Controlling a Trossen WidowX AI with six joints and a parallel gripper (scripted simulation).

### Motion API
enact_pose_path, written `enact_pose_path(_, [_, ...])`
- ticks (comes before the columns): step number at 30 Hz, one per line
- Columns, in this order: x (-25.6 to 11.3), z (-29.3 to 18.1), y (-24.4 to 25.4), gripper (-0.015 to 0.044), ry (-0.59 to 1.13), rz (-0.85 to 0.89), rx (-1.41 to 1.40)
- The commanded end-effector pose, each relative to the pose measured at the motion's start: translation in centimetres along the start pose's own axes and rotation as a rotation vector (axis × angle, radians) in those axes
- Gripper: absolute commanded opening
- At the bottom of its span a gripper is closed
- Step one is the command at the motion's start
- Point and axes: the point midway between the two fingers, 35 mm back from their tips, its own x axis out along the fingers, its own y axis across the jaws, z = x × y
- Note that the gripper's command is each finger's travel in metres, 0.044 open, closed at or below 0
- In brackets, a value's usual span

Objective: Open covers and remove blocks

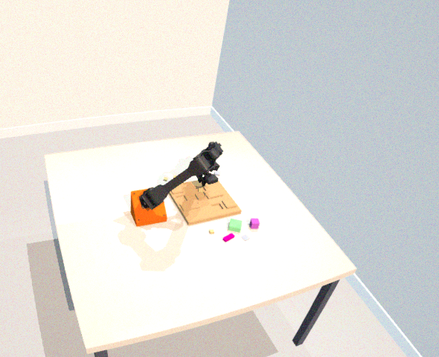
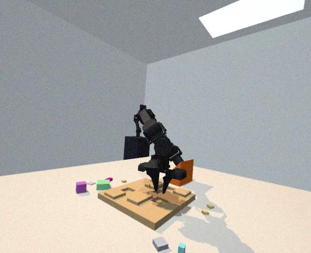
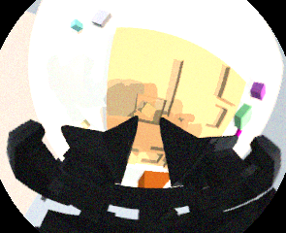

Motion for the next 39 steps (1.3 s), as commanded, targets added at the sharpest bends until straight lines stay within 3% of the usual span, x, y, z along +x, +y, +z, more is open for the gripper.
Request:
enact_pose_path(1, [0.25,-0.06,-0.07,0.0144,0.002,-0.004,0.066])
enact_pose_path(39, [0.78,-0.03,-0.06,0.0144,0.001,-0.005,0.561])
